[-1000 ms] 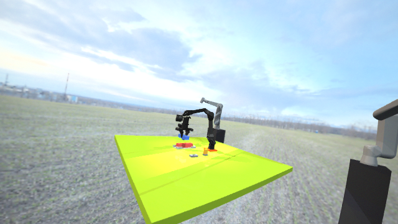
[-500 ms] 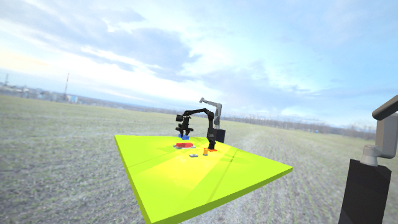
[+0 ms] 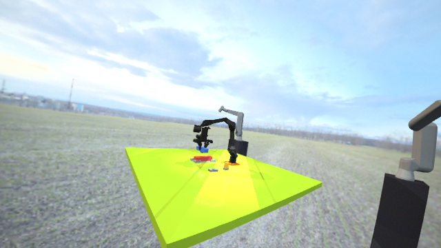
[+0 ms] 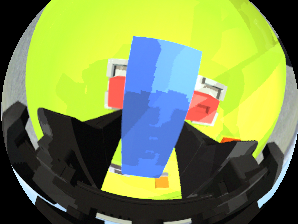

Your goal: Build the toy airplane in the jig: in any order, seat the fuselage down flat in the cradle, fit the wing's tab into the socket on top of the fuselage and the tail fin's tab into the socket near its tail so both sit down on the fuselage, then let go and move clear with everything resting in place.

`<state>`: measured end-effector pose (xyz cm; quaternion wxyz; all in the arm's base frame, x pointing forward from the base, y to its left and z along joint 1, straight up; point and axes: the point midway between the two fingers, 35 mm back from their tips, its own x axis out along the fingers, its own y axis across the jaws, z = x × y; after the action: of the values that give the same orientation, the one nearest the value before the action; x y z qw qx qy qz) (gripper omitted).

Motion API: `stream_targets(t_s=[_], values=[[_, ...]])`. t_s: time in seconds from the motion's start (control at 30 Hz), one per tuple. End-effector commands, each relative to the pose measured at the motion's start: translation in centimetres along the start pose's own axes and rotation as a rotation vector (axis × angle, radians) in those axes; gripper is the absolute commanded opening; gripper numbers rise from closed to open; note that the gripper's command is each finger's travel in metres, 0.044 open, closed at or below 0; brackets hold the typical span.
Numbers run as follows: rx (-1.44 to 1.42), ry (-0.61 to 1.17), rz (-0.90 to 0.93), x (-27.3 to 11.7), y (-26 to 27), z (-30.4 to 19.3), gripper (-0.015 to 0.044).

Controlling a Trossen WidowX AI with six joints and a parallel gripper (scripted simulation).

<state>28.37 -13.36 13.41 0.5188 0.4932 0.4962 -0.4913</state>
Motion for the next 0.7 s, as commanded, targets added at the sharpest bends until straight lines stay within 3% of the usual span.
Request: stream_targets(t_s=[0.0, 0.67], values=[[0.007, 0.003, 0.003, 0.1, 0.0, 0.0, 0.0197], [0.007, 0.003, 0.003, 3.3, 0.1, -0.1, 0.0197]])
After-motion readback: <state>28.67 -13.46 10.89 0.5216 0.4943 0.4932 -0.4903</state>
